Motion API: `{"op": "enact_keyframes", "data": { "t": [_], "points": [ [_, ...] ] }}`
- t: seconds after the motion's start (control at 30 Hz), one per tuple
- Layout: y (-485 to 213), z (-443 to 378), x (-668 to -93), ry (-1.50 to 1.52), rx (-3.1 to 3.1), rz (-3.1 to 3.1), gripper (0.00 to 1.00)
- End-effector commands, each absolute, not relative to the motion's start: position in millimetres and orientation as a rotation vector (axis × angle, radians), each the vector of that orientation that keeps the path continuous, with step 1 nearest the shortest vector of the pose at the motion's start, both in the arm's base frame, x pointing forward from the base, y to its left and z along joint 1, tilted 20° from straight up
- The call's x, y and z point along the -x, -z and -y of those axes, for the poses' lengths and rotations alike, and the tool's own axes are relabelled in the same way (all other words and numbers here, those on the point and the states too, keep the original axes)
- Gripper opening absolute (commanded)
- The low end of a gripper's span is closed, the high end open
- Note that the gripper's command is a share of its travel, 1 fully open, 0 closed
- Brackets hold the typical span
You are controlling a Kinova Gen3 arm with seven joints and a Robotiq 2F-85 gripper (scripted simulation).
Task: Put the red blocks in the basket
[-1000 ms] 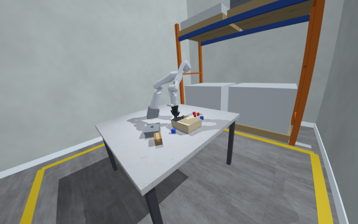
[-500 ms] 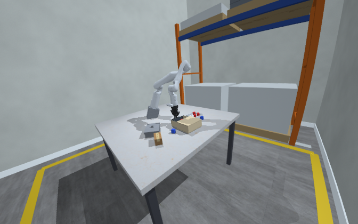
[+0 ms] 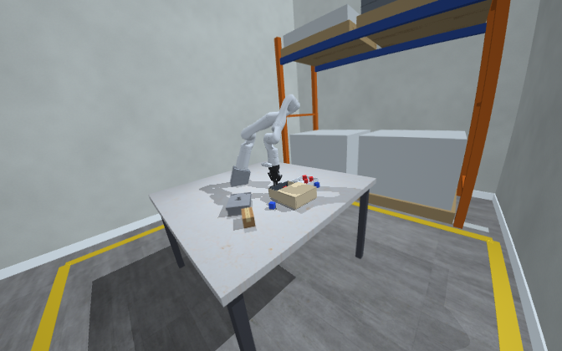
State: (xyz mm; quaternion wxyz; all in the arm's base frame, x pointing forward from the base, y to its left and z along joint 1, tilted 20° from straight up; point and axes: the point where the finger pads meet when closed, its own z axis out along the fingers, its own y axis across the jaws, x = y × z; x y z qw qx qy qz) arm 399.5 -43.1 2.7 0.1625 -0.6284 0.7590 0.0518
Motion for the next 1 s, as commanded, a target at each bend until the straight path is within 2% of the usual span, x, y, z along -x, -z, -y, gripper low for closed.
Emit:
{"op": "enact_keyframes", "data": {
  "t": [0.0,0.53,0.57,0.97],
  "points": [
    [-3.2,43.5,-399.8,-0.146,1.792,-2.165,0.1],
    [-3.2,43.5,-399.8,-0.146,1.792,-2.165,0.1],
    [-3.2,43.5,-399.8,-0.146,1.792,-2.165,0.3],
    [-3.2,43.5,-399.8,-0.146,1.792,-2.165,0.3]
  ]
}}
